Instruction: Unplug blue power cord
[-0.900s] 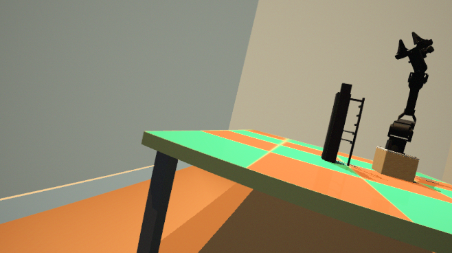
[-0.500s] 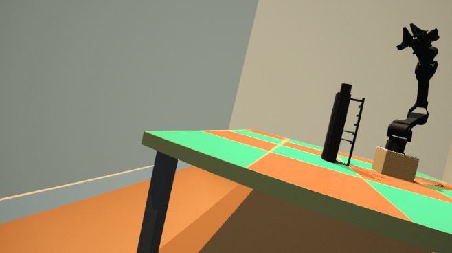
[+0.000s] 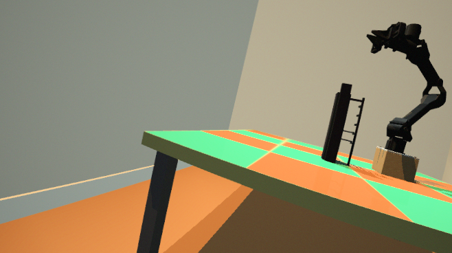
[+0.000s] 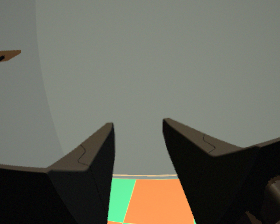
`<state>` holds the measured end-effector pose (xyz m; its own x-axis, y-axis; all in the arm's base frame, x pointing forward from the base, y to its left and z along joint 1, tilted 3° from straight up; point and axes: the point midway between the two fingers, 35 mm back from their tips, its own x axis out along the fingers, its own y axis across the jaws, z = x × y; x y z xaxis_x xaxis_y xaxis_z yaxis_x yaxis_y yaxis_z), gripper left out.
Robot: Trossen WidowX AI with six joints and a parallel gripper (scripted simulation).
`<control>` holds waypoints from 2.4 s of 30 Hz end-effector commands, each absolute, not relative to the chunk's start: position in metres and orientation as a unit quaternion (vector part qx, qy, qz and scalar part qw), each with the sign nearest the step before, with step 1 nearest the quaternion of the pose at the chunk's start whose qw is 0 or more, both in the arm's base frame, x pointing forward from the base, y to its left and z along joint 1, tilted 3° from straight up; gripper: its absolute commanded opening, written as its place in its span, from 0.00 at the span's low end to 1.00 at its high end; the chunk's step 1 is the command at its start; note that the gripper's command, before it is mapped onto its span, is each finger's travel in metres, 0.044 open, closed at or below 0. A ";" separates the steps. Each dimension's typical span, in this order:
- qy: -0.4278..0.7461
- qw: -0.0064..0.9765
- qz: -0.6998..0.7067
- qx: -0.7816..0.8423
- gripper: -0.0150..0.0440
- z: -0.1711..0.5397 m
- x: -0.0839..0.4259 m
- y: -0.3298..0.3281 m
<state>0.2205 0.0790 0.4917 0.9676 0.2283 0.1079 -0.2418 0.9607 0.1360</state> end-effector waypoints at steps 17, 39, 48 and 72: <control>0.411 0.815 -0.208 0.351 0.53 0.244 0.336 0.009; 0.511 0.487 -0.497 0.505 0.53 0.131 0.294 -0.051; 0.512 0.486 -0.497 0.505 0.53 0.131 0.295 -0.036; 0.512 0.486 -0.496 0.506 0.53 0.122 0.295 -0.014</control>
<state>0.2963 -0.0150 0.1278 -0.0094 0.0308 -0.9995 1.0000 0.0018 -0.0093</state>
